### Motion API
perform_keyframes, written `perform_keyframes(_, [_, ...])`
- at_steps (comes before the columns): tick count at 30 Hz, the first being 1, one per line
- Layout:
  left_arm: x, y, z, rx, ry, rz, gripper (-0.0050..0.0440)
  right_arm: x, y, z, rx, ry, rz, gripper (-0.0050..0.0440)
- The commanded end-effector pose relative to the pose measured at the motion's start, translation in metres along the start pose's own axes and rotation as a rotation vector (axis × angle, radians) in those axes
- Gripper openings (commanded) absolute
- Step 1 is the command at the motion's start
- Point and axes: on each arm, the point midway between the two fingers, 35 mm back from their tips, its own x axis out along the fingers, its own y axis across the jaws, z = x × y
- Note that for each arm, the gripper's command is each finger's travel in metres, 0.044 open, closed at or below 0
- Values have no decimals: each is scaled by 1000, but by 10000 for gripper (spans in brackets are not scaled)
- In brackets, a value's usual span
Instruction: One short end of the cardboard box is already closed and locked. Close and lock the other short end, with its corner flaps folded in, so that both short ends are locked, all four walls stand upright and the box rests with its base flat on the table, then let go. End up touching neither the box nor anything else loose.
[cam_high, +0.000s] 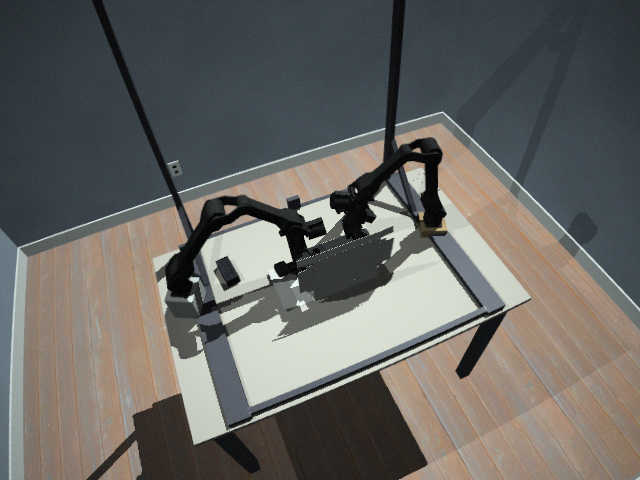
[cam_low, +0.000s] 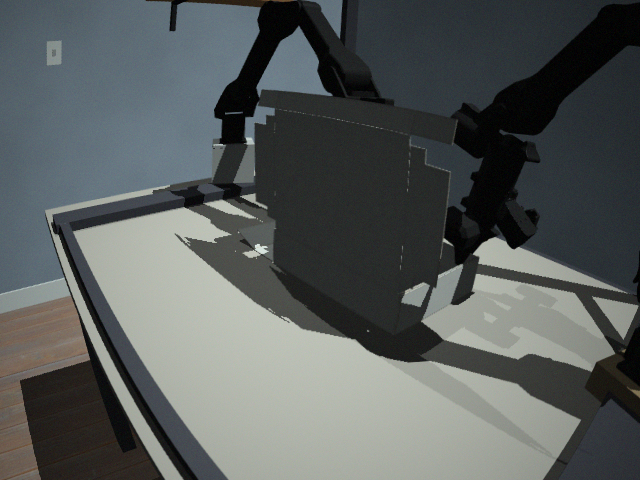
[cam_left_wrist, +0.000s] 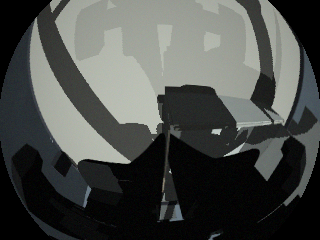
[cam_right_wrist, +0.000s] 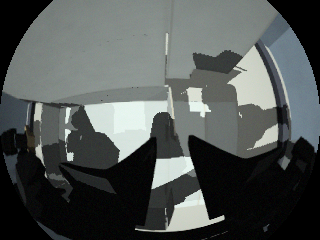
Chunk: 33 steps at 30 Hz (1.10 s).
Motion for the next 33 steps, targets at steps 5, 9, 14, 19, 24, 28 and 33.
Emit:
perform_keyframes(5, [-5,1,-5,1,19,9,5,-19,10,8,29,-3,46,149])
perform_keyframes(9, [-5,1,-5,1,19,9,5,-20,17,8,17,15,92,77])
perform_keyframes(14, [-5,1,-5,1,19,9,5,-22,5,0,-290,52,123,0])
perform_keyframes(19, [-5,1,-5,1,19,9,5,-22,-6,-6,-535,70,134,0])
perform_keyframes(24, [-5,1,-5,1,19,9,5,-22,-13,-9,-732,77,145,0])
perform_keyframes(28, [-5,1,-5,1,19,9,5,-21,-25,-16,-938,96,165,0])
perform_keyframes(33, [-5,1,-5,1,19,9,5,-21,-38,-22,-1183,109,194,0])
